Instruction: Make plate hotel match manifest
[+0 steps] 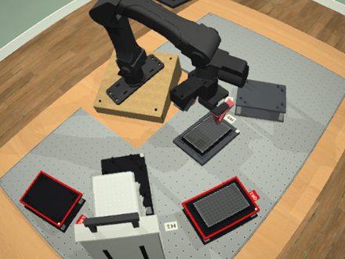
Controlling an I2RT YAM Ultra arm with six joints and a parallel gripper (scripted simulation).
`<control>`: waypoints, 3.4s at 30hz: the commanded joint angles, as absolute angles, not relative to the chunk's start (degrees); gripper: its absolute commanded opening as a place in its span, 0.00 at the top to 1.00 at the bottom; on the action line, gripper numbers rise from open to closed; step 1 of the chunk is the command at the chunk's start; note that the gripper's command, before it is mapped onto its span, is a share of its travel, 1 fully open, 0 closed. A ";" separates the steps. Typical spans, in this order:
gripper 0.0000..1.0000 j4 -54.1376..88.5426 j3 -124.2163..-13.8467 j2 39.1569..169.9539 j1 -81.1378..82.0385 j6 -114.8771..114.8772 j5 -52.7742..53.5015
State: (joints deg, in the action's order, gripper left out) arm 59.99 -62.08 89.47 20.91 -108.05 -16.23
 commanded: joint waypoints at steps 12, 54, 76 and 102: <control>0.00 53.24 -58.92 90.74 19.68 -106.20 -16.17; 0.00 47.31 -55.60 92.94 18.27 -104.73 -16.05; 0.00 40.64 -52.45 96.03 16.72 -103.13 -15.92; 0.14 35.76 -50.54 98.69 15.62 -101.99 -15.81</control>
State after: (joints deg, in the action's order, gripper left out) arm 35.83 -50.39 98.98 15.55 -102.04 -15.77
